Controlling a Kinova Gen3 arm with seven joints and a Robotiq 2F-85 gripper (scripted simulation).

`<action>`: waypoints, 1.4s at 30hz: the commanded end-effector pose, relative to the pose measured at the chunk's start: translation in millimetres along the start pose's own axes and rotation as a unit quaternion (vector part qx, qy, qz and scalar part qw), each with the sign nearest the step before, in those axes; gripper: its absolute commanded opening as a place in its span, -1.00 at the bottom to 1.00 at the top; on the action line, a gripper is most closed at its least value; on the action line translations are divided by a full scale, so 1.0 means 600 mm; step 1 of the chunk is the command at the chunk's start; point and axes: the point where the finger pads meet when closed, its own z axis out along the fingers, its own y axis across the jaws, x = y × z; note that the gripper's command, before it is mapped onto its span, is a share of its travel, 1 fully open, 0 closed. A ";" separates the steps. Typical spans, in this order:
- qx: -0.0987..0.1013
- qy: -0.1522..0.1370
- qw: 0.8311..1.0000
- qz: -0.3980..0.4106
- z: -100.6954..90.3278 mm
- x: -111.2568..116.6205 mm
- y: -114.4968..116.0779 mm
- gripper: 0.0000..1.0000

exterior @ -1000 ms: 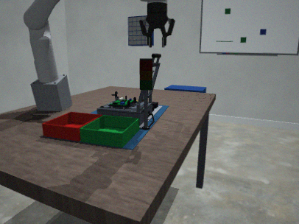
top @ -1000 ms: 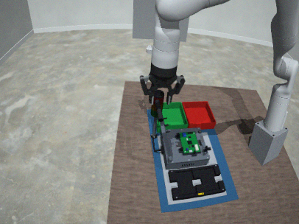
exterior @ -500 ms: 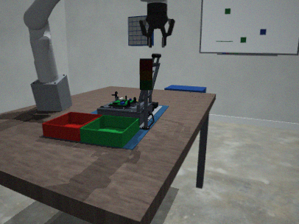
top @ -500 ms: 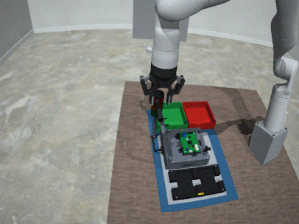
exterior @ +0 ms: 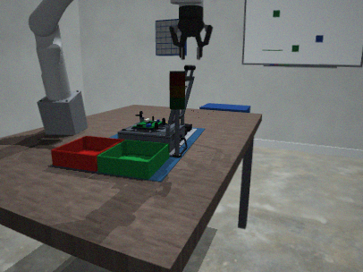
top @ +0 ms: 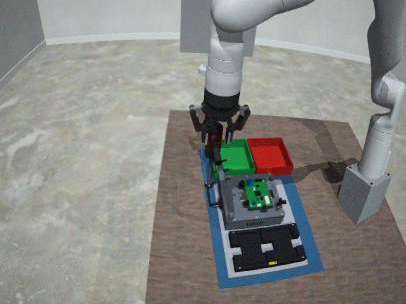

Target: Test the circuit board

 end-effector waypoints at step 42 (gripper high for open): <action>-0.002 0.001 1.000 0.001 0.059 0.001 0.001 -1.00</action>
